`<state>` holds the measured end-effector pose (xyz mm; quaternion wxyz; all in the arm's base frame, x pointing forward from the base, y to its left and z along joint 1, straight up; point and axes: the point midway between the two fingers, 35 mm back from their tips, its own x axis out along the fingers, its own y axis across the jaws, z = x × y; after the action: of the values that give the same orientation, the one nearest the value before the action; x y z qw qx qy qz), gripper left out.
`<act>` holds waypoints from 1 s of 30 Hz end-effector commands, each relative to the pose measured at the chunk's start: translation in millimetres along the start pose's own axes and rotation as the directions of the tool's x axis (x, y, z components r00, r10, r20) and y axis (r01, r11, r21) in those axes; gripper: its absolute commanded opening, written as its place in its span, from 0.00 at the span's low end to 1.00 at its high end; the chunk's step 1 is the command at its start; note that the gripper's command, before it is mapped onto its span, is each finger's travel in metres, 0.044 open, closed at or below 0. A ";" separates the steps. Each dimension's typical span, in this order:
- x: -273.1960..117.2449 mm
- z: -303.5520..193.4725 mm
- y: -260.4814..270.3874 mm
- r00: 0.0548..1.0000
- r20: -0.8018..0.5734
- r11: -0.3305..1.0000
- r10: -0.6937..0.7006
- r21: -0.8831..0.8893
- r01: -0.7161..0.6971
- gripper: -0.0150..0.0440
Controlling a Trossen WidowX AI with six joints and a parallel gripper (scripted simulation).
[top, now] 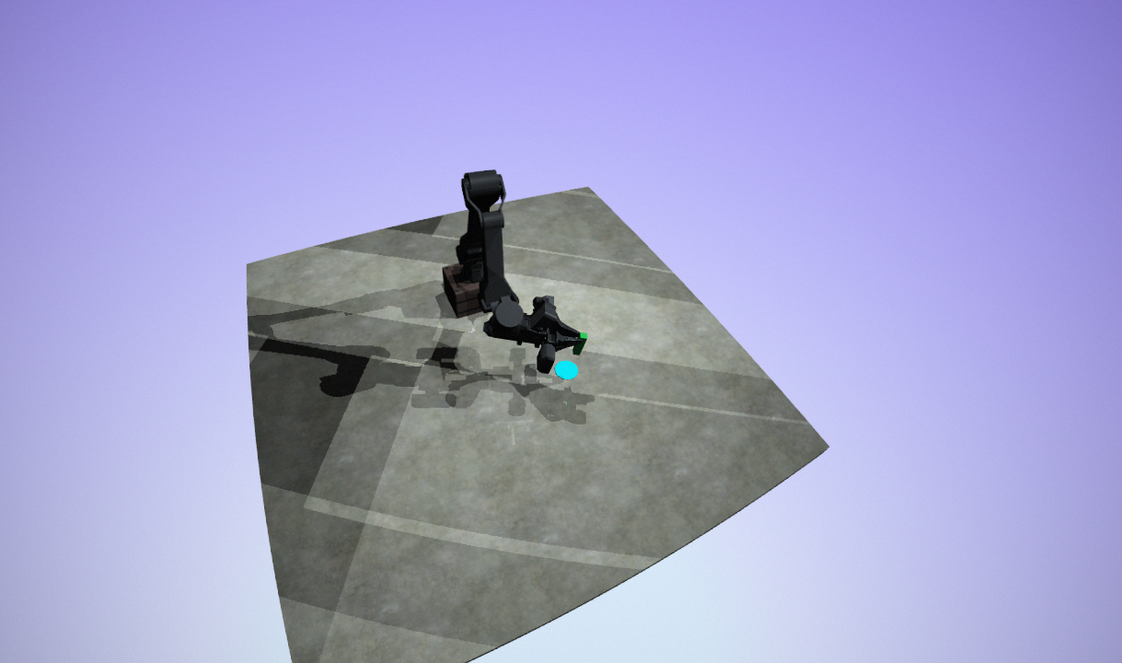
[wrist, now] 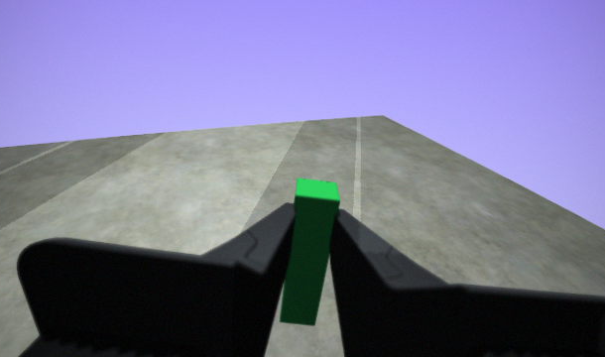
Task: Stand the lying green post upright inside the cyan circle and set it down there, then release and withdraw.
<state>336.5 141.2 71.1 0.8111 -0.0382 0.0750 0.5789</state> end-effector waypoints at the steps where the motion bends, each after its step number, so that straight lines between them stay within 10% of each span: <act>1: -3.6 0.6 4.2 1.000 0.017 1.000 0.012 -0.006 -0.011 0.29; 30: -18.7 4.2 22.1 0.995 0.079 0.997 0.057 -0.055 -0.053 0.29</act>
<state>310.7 131.5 78.6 0.7969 -0.0354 0.0288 0.6024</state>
